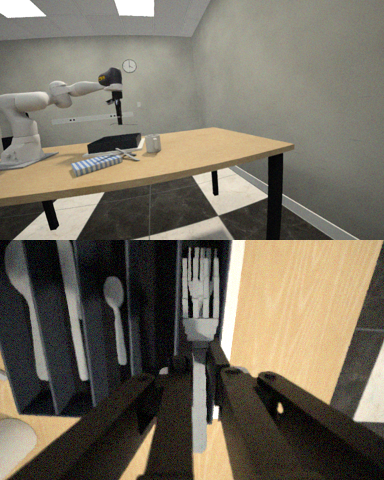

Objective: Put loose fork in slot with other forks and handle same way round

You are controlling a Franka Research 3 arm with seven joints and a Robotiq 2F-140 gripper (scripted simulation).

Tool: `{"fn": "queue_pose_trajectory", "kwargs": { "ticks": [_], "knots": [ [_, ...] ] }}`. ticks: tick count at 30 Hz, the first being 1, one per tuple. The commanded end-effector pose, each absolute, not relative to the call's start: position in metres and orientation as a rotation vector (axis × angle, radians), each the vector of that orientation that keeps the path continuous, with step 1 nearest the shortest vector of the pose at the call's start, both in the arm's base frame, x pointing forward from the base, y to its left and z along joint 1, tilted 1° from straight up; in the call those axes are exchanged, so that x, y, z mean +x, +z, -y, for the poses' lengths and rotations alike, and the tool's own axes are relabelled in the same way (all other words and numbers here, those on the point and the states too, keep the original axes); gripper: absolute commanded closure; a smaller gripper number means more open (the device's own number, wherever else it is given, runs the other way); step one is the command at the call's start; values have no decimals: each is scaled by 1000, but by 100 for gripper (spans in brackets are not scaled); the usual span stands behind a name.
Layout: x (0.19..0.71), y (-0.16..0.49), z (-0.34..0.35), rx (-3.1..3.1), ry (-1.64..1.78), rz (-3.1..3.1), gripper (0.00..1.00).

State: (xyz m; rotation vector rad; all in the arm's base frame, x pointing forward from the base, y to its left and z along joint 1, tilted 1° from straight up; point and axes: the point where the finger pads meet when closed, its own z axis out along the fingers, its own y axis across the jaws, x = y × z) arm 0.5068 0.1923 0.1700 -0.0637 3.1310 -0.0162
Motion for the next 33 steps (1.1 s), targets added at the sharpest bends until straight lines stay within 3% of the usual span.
{"fn": "queue_pose_trajectory", "kwargs": {
  "ticks": [1, 33],
  "knots": [
    [506, 170, -194, 22, -14, -3133, 88],
    [507, 158, -193, 22, -14, -3133, 88]
  ]
}}
